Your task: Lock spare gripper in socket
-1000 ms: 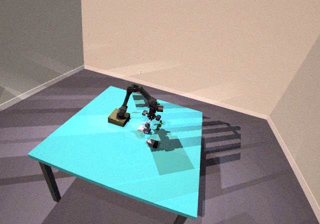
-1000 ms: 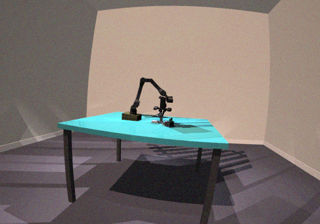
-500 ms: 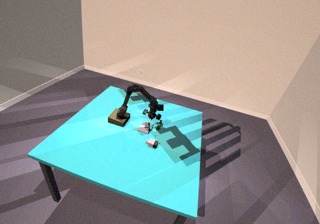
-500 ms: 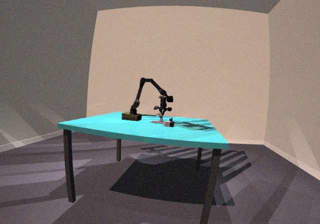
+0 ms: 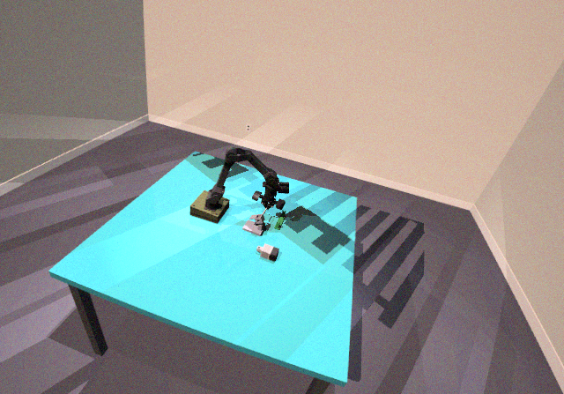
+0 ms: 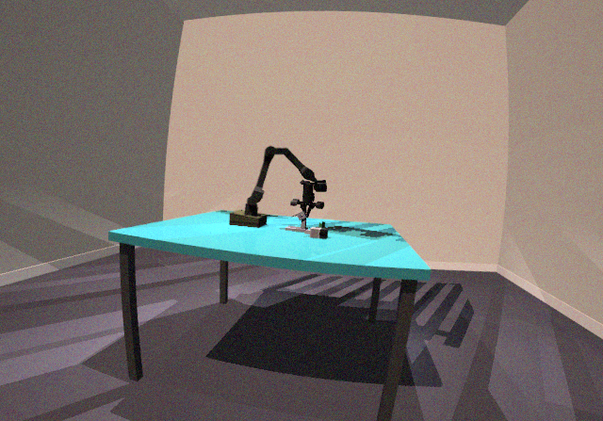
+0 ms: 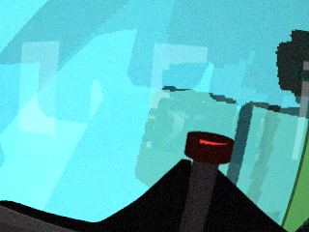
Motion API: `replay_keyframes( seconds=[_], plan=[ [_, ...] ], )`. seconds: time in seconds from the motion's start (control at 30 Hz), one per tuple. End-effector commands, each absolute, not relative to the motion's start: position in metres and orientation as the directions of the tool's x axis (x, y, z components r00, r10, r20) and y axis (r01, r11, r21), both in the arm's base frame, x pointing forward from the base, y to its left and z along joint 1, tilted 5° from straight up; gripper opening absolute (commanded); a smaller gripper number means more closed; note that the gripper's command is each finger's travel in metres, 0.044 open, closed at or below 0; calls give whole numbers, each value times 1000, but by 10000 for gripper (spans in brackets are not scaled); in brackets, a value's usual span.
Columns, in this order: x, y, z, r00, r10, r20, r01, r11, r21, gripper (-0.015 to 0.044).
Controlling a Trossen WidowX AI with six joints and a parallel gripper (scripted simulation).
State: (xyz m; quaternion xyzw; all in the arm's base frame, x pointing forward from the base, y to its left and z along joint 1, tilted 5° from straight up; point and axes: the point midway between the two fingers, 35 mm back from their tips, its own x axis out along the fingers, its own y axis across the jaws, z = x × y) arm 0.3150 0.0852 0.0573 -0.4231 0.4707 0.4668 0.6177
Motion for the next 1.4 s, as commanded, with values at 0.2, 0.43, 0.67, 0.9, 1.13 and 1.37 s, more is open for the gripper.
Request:
replay_keyframes(
  seconds=[0.2,0.43,0.67,0.9,1.13,1.37],
  plan=[
    [318,93,57,120,174,-977,-975,208,-83,0],
    [319,99,57,120,173,-978,-975,208,-82,0],
    [320,105,59,120,172,-978,-975,208,-83,0],
    [321,111,61,119,171,-978,-975,208,-83,0],
    [322,117,62,120,170,-978,-975,208,-83,0],
    [323,123,64,120,169,-978,-975,208,-83,0]
  ],
)
